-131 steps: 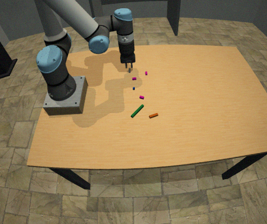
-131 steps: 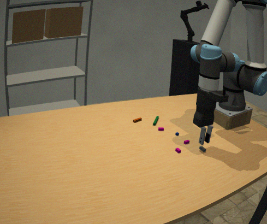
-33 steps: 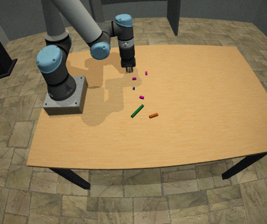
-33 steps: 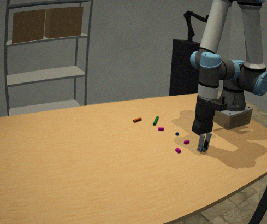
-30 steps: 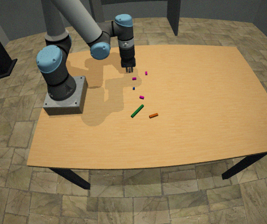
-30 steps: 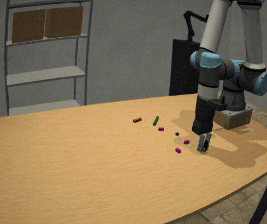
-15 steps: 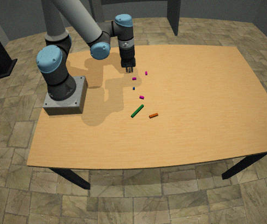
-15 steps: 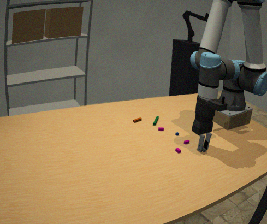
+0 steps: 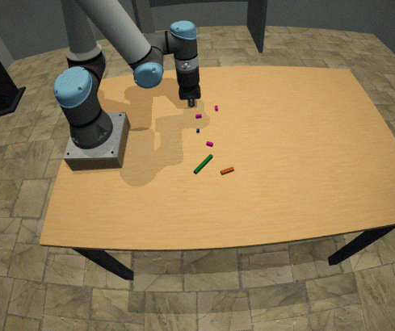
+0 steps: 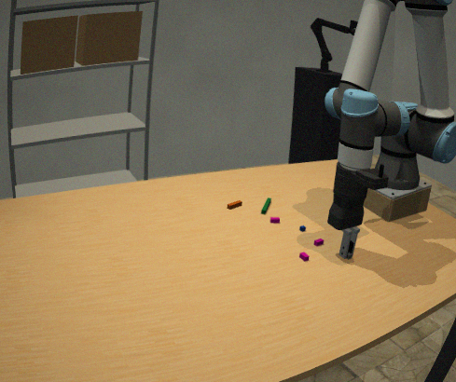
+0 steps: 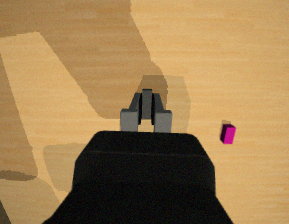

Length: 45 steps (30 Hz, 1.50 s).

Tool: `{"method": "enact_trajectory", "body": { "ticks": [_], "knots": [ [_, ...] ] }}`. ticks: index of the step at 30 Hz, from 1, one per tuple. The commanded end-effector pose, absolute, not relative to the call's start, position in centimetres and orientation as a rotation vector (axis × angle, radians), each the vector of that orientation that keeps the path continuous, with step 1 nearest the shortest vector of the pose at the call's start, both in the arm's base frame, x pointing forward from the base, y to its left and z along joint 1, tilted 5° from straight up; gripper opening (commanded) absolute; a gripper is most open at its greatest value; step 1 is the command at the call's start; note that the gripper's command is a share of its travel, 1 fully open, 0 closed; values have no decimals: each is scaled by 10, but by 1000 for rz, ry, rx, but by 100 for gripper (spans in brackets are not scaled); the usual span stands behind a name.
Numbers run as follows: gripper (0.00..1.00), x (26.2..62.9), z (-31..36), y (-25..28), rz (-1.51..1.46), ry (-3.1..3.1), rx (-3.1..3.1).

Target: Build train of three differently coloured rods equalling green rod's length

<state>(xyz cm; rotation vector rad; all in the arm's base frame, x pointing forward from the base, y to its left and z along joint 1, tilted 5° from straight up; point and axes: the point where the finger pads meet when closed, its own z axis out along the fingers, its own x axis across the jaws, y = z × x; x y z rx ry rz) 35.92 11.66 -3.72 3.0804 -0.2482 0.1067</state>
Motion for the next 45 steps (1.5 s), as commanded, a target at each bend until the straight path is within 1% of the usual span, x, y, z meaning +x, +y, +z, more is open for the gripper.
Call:
{"method": "enact_trajectory", "body": {
  "ticks": [1, 32, 45],
  "knots": [
    [24, 360, -37, 117, 109, -248, 3080],
    [24, 359, -35, 117, 109, -248, 3080],
    [24, 357, 1, 119, 109, -248, 3080]
  ]
}}
